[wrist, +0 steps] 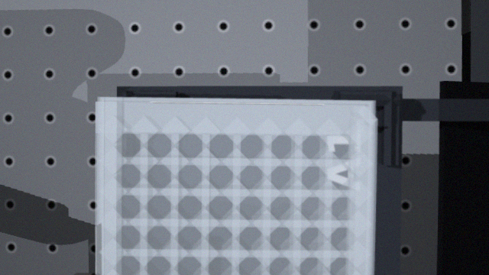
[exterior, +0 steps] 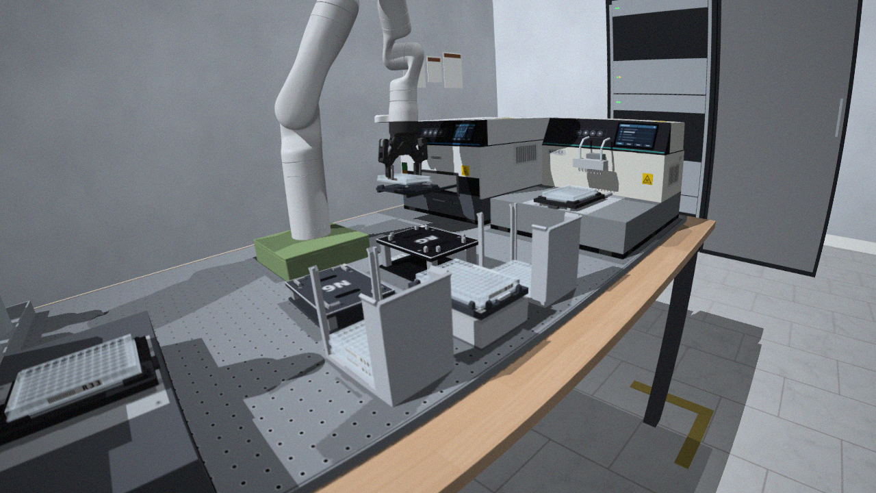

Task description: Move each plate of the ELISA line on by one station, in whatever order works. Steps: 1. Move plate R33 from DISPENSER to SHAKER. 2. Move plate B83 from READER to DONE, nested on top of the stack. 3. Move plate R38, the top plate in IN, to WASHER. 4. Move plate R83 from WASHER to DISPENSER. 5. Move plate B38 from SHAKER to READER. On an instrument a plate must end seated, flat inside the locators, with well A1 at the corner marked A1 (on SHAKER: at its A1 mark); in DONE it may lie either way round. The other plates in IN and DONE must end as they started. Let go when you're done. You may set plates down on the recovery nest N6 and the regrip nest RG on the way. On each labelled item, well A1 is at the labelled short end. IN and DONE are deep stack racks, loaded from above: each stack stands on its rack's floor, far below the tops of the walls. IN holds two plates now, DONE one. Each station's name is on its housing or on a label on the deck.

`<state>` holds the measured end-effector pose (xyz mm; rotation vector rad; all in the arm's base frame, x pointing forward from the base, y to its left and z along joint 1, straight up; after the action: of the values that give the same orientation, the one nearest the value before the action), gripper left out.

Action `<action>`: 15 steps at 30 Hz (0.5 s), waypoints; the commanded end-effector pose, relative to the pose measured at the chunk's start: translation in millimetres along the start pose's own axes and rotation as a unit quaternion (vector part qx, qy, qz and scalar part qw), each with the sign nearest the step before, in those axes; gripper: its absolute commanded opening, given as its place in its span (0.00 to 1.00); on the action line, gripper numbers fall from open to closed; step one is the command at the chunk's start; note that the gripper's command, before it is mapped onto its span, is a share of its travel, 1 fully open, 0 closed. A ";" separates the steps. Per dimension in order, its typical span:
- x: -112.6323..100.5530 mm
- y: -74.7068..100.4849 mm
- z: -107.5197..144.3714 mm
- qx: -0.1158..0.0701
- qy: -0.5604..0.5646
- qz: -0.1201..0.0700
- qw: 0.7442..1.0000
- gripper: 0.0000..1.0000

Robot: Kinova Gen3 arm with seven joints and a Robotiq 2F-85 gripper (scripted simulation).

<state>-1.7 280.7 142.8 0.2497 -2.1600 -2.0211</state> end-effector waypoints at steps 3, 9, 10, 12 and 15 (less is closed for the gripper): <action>-1.0 9.0 0.7 -0.002 0.001 -0.001 1.000 0.94; -0.8 15.7 0.2 -0.002 0.001 -0.001 1.000 0.94; -0.8 15.7 0.2 -0.002 0.001 -0.001 1.000 0.94; -0.8 18.3 0.0 -0.002 0.001 -0.001 1.000 0.94; -0.7 22.3 -0.3 -0.002 0.001 -0.001 1.000 0.94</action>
<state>-2.4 280.5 159.7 0.2504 -2.1599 -2.0184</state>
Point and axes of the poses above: the point where the finger pads meet when closed, its own y axis back along the fingers, its own z axis across the jaws, x = y × z, the point moved 5 cm from there along y, back along the fingers, and after that the axes turned 13 degrees about y, right-handed, at the moved point
